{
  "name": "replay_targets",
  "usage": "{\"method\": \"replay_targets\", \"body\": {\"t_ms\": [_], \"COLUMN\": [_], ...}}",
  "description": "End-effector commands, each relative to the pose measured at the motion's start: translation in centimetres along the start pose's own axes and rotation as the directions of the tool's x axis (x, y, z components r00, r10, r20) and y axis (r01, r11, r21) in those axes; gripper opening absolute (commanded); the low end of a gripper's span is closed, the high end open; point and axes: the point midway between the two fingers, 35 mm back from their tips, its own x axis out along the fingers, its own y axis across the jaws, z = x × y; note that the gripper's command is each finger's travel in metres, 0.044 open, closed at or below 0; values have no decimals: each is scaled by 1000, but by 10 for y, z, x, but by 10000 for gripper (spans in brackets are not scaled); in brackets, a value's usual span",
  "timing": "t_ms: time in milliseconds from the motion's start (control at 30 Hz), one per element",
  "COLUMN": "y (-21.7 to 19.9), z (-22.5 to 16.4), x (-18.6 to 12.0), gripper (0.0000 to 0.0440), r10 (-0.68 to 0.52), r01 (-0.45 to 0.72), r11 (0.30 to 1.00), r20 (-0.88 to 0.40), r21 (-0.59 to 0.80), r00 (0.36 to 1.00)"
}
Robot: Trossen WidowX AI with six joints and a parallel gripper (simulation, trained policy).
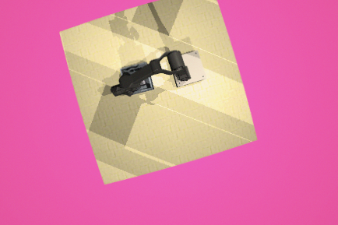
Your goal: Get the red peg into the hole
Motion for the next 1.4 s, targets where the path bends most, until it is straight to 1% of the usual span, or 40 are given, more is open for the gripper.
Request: {"method": "replay_targets", "body": {"t_ms": [0, 200, 367, 433, 600, 633, 733, 867, 1067, 1100, 1367], "y": [2, 4, 6, 6, 7, 8, 10, 16, 32, 35, 62], "z": [13, 22, 20, 17, 16, 16, 24, 32, 49, 52, 70], "x": [13, 31, 46, 52, 65, 66, 65, 63, 54, 52, 33], "gripper": [0, 0, 5, 34, 149, 161, 163, 263, 420, 440, 440], "r10": [18, 45, 60, 62, 64, 67, 77, 88, 140, 149, 238], "r01": [-18, -48, -70, -76, -87, -91, -104, -119, -174, -182, -275], "r11": [1000, 997, 991, 988, 983, 983, 978, 976, 969, 967, 944], "r20": [-18, -49, -88, -107, -145, -151, -150, -166, -185, -188, -204], "r21": [-18, -61, -112, -132, -159, -158, -181, -184, -178, -178, -183], "r00": [1000, 998, 994, 992, 987, 986, 986, 982, 973, 971, 950]}}
